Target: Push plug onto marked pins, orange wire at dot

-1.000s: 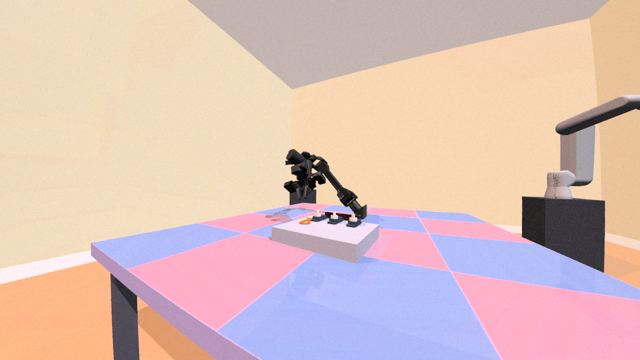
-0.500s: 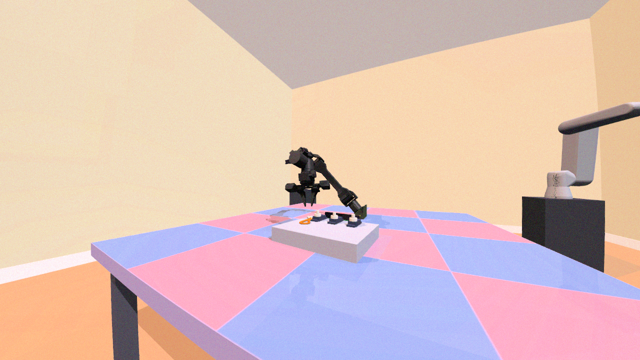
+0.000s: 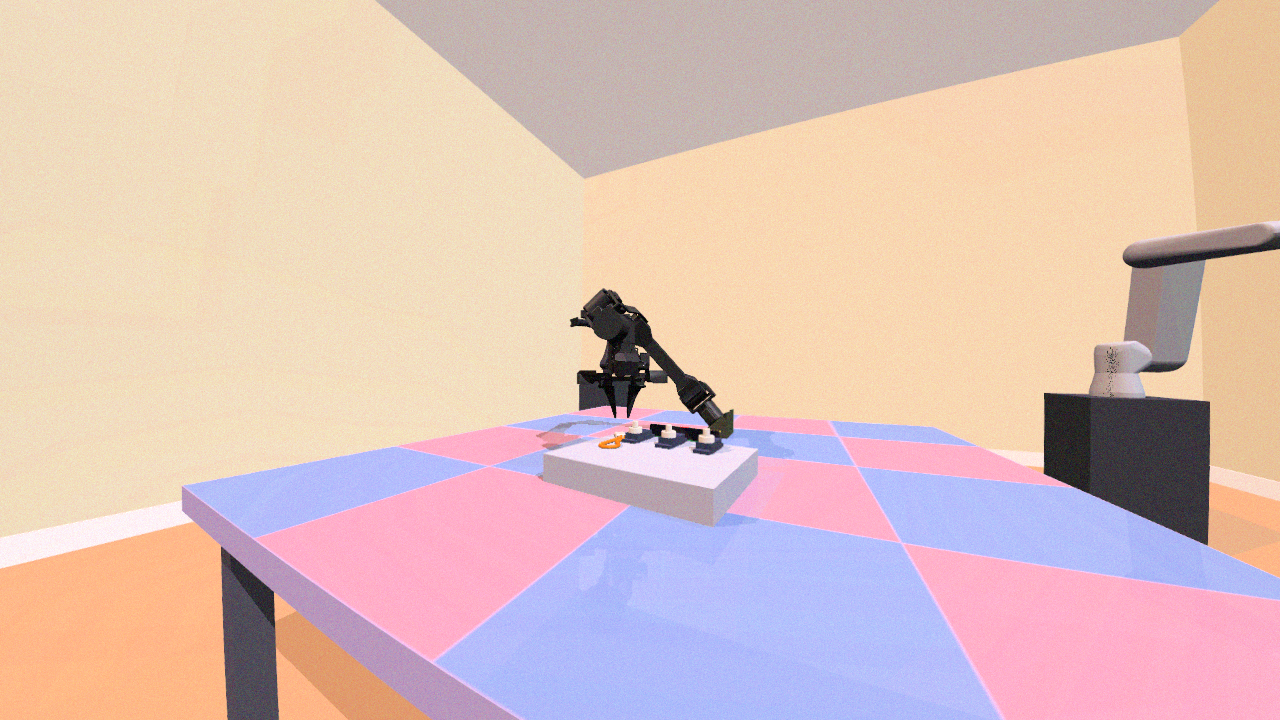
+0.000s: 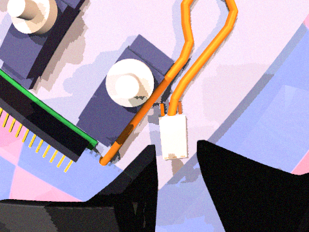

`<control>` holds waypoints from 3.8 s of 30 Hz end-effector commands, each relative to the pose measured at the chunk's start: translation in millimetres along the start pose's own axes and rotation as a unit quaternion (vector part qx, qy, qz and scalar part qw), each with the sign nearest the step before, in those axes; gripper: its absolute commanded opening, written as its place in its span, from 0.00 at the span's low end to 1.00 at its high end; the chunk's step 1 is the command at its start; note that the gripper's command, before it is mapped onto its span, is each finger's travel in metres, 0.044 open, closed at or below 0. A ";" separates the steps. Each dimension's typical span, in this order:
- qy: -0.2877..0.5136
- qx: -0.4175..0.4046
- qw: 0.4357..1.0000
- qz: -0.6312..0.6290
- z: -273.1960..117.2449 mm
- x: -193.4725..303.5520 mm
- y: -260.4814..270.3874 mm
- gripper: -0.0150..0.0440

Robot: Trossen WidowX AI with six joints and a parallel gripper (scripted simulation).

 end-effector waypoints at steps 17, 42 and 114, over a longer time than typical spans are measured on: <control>0.008 0.004 1.000 -0.011 28.1 0.0 -1.1 0.45; 0.007 0.003 1.000 -0.011 9.9 -1.5 -1.9 0.25; -0.001 -0.005 0.490 -0.872 -21.4 -28.5 160.0 0.25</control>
Point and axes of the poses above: the point midway between the two fingers, 35 mm back from their tips, its own z axis out along the fingers, its own y axis across the jaws, x = y × z, the point moved 8 cm from there along -z, back along the fingers, and after that the axes turned 13 degrees about -z, right-handed, at the moved point
